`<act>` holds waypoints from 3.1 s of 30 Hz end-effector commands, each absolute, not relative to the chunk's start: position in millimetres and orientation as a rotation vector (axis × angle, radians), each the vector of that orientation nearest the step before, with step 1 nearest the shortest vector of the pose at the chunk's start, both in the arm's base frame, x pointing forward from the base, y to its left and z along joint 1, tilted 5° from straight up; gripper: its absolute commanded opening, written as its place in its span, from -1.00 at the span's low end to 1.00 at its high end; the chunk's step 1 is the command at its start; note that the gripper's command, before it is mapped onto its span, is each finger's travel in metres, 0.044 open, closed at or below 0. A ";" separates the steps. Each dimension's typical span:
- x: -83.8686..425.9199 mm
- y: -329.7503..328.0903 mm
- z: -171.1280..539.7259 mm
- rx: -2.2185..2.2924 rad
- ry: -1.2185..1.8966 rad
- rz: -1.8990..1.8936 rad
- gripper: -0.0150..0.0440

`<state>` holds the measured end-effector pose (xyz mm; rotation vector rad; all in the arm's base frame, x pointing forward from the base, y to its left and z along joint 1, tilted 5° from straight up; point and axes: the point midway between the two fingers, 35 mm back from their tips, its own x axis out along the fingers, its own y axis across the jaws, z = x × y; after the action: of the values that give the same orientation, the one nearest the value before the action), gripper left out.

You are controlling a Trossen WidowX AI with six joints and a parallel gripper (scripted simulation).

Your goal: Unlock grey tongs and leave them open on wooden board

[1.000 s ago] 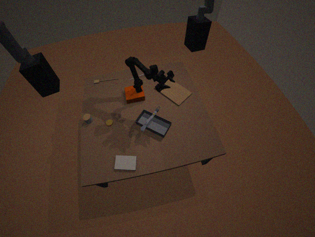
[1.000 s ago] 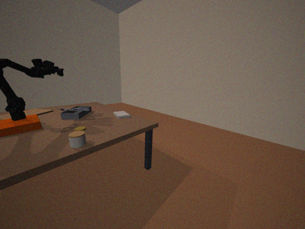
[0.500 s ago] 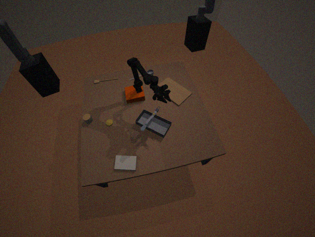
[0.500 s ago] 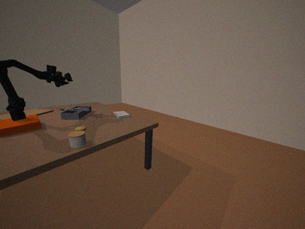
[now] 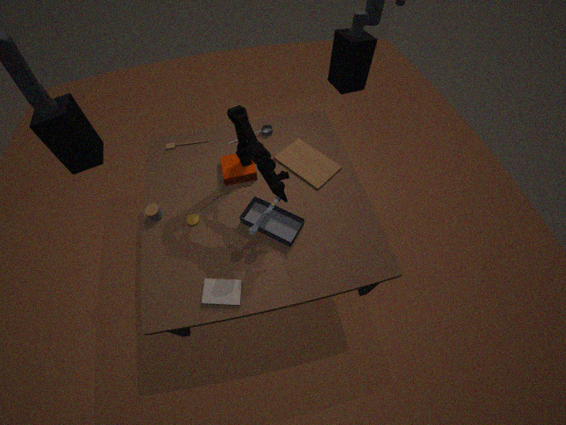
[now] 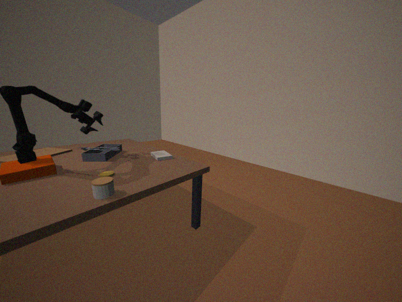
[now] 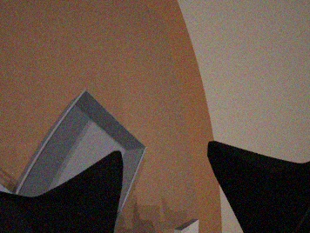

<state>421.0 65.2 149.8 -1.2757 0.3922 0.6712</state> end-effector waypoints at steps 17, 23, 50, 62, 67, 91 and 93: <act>349.1 -5.9 55.8 -1.799 0.207 1.503 0.39; 349.1 -5.9 55.8 -1.799 0.207 1.503 0.39; 350.0 -4.7 38.0 -1.799 0.207 1.504 0.39; 356.2 2.0 20.5 -1.799 0.207 1.504 0.39; 358.5 4.9 13.1 -1.799 0.206 1.503 0.39; 364.5 16.5 -12.2 -1.798 0.196 1.504 0.21; 364.5 16.5 -12.2 -1.798 0.196 1.504 0.03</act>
<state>364.4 16.7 -12.7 -1.7975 0.1961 1.5043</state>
